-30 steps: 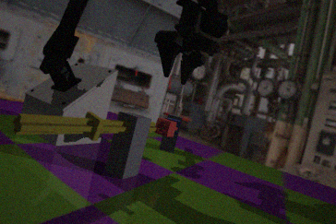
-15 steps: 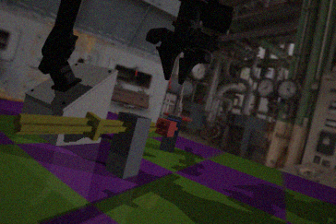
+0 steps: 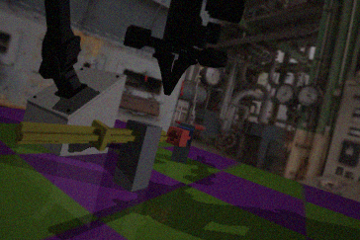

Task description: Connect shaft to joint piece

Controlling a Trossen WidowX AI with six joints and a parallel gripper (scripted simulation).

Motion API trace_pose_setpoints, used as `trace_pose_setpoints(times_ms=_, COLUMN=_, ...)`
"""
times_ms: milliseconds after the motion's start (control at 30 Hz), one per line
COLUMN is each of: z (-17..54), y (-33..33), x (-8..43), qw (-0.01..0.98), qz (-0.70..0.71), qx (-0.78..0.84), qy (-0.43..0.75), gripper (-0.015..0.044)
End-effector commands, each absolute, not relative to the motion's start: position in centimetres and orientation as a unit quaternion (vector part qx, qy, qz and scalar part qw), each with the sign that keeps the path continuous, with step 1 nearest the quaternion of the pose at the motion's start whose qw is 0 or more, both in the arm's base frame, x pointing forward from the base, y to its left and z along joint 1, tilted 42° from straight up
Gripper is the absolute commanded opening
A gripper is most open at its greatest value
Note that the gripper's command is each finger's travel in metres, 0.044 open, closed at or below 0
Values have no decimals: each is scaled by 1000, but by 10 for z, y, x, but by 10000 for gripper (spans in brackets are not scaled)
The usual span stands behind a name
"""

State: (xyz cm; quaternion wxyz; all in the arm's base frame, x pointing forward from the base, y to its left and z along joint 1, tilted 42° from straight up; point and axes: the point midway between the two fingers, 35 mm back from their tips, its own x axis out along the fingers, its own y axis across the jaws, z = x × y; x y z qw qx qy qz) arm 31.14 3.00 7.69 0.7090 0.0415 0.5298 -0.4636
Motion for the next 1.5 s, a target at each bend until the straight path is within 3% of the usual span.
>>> trace_pose_setpoints(times_ms=0, z=87, y=3, x=308, qw=705, qz=-501, qx=87, qy=495, gripper=0)
trace_pose_setpoints(times_ms=733, z=134, y=-115, x=257, qw=638, qz=-656, qx=299, qy=271, gripper=0)
trace_pose_setpoints(times_ms=1467, z=117, y=-131, x=257, qw=638, qz=-656, qx=301, qy=269, gripper=0)
